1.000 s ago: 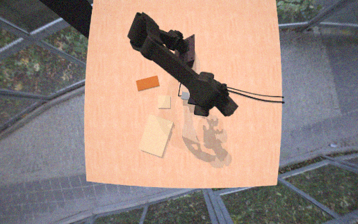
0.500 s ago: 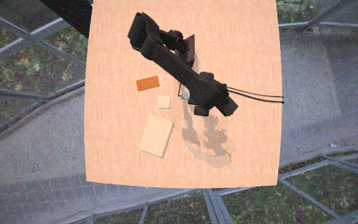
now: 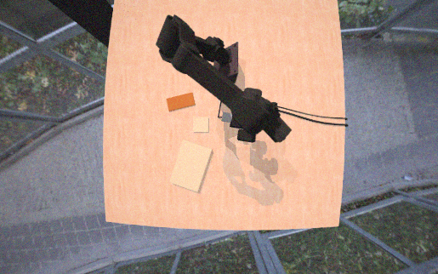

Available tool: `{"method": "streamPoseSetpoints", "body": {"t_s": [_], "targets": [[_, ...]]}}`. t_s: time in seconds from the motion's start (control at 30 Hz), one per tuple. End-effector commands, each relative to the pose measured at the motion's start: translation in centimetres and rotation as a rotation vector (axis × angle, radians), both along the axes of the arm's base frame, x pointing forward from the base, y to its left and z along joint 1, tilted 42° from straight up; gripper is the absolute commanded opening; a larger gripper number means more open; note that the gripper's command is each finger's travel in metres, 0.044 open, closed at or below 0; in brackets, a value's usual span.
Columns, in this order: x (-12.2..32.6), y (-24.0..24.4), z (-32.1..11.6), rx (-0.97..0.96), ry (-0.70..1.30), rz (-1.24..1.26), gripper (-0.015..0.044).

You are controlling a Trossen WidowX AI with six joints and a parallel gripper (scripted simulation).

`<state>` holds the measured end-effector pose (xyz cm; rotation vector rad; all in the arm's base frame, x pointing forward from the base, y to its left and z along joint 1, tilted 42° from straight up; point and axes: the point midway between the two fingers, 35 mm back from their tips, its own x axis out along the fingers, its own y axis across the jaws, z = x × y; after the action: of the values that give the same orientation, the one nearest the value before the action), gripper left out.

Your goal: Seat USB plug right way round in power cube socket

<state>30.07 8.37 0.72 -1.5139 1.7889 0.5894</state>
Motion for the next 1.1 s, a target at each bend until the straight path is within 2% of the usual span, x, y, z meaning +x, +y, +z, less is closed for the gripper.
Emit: {"method": "streamPoseSetpoints", "body": {"t_s": [0.0, 1.07], "targets": [[0.0, 0.0, 0.0, 0.0, -0.001, 0.0, 0.0], [0.1, 1.2, 1.4, 0.001, 0.0, 0.0, 0.0]]}}
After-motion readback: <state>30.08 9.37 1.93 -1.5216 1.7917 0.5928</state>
